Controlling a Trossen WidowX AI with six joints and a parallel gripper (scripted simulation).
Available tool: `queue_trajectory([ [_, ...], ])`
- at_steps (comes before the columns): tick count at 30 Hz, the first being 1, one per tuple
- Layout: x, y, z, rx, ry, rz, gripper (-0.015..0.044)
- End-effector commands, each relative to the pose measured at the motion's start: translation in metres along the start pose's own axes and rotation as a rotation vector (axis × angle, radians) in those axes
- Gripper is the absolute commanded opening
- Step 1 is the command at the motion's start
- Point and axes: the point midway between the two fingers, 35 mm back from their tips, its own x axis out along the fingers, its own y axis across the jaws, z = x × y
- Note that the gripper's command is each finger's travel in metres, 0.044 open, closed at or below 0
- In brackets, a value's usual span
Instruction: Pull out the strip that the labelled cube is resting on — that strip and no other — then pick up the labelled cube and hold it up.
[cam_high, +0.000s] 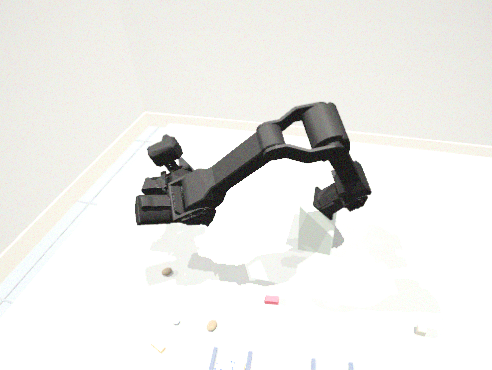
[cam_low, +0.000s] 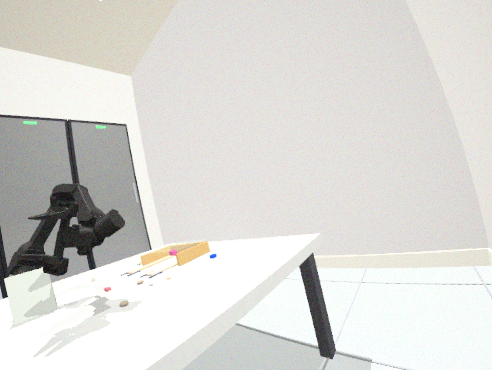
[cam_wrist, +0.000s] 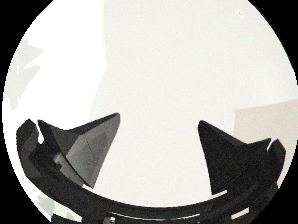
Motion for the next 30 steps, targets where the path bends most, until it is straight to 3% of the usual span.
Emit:
queue_trajectory([
  [1,-0.001,0.0,0.0,0.008,-0.008,0.007,0.04],
  [9,-0.053,-0.002,0.018,0.34,-0.376,0.321,0.04],
  [18,-0.161,-0.015,0.023,0.606,-0.877,0.771,0.04],
  [30,-0.317,-0.028,-0.054,0.556,-1.482,1.395,0.04],
])
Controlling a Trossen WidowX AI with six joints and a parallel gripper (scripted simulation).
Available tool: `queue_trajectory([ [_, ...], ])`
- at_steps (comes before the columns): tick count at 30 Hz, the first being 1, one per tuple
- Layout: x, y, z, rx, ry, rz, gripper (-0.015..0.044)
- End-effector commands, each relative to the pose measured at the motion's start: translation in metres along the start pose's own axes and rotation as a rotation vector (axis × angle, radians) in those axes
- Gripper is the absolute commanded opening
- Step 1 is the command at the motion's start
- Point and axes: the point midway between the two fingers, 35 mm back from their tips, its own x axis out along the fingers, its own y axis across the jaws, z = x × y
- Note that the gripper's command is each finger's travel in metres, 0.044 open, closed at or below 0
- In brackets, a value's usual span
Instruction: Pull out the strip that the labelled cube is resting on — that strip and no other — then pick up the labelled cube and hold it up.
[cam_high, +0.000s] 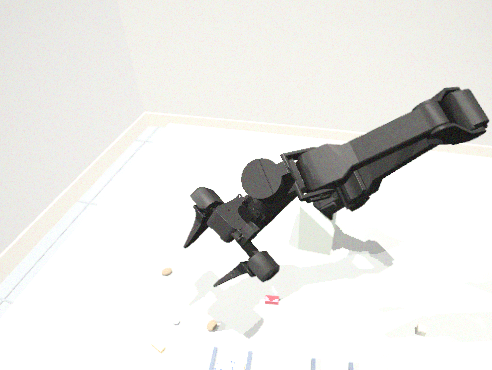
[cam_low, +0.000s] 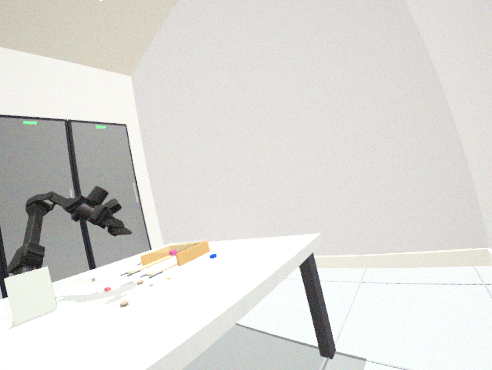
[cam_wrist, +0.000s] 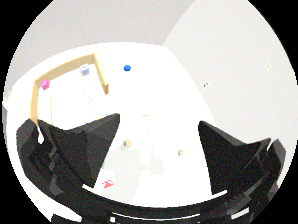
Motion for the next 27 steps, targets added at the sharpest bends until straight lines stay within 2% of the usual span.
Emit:
queue_trajectory([
  [1,-0.026,0.054,0.004,0.022,-0.076,0.256,0.04],
  [5,-0.064,0.108,0.003,0.008,-0.124,0.542,0.04],
  [7,-0.078,0.124,0.001,-0.002,-0.13,0.634,0.04],
  [27,-0.08,0.126,0.0,-0.004,-0.131,0.645,0.04],
])
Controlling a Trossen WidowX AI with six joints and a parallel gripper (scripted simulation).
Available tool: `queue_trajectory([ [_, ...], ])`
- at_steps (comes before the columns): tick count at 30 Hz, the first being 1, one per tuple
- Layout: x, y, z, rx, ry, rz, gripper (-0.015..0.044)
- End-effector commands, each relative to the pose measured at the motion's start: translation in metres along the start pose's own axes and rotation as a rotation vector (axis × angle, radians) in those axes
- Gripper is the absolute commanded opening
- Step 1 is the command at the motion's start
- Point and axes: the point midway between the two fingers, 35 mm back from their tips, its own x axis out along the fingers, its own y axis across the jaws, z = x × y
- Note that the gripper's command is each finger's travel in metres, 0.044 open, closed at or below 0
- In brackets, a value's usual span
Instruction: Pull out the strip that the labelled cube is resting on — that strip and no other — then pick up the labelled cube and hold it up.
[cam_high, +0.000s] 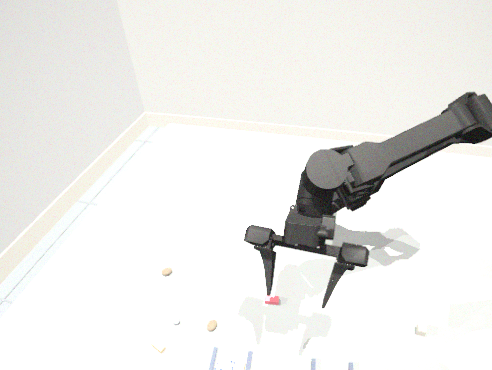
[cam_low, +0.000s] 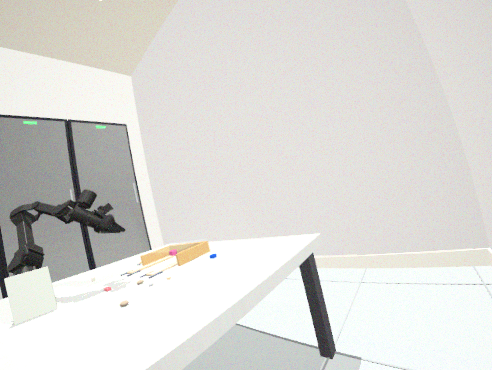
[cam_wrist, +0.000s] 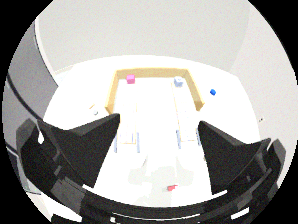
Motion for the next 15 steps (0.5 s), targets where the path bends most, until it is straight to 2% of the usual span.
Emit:
queue_trajectory([
  [1,0.0,0.001,-0.002,0.008,0.003,0.005,0.04],
  [4,0.008,-0.006,0.004,0.005,0.043,-0.008,0.0321],
  [15,0.072,-0.058,0.018,-0.034,0.385,-0.056,0.0033],
])
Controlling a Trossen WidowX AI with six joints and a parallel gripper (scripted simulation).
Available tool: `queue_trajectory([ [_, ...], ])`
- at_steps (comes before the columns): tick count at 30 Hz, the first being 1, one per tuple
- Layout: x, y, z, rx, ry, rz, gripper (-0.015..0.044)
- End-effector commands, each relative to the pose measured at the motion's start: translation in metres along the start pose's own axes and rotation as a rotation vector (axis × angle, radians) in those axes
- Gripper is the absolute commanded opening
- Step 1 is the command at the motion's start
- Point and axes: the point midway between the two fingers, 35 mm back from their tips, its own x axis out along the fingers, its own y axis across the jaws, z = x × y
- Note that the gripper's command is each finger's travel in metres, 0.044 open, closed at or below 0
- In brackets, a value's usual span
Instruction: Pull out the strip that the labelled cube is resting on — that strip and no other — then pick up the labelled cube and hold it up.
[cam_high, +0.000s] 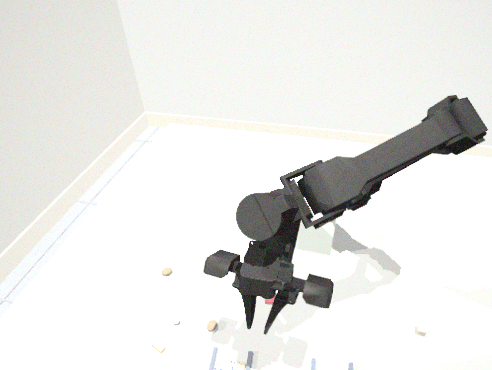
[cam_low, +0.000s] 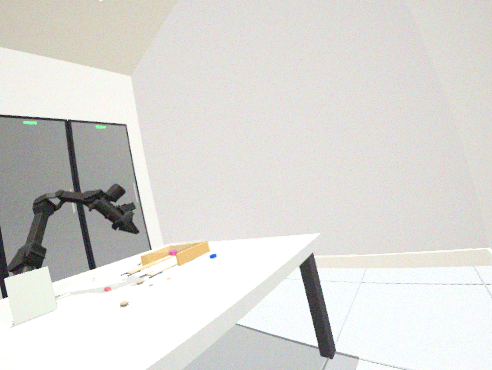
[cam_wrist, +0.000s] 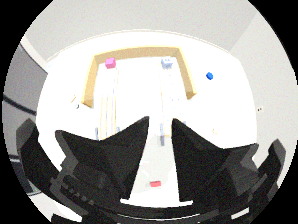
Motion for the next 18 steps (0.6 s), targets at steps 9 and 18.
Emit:
queue_trajectory([
  [9,0.07,-0.044,-0.006,-0.079,0.412,0.026,0.0],
  [18,0.099,-0.055,-0.031,-0.133,0.646,0.102,0.0],
])
